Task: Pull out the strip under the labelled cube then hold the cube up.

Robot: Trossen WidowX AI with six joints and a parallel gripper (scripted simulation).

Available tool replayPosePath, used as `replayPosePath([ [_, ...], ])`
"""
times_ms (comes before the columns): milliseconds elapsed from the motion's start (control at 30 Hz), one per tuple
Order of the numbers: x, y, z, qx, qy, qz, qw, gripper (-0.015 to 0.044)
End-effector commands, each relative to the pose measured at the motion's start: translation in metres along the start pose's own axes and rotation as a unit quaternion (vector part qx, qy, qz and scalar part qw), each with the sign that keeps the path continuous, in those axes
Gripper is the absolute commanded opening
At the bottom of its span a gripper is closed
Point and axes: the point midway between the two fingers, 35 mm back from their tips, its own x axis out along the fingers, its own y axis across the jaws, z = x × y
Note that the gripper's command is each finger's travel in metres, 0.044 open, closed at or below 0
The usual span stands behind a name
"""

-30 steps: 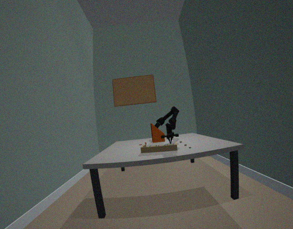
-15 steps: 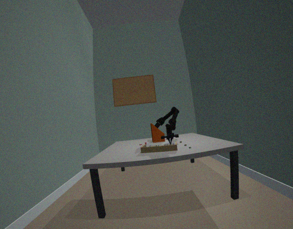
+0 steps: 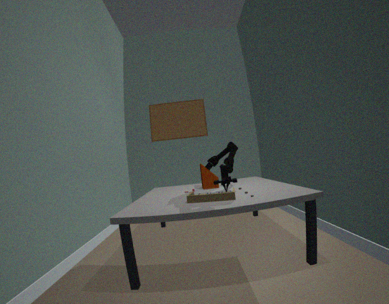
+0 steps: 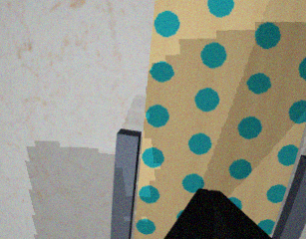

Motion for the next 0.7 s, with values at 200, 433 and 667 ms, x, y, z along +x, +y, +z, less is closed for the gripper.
replayPosePath([
  [200, 0.0015, -0.0005, 0.0005, 0.002, -0.001, -0.001, 1.0, 0.0],
  [433, 0.0023, -0.0004, 0.0008, 0.002, -0.001, -0.001, 1.0, 0.0],
  [667, 0.0027, -0.0003, -0.0011, 0.002, -0.001, -0.001, 1.0, 0.0],
])
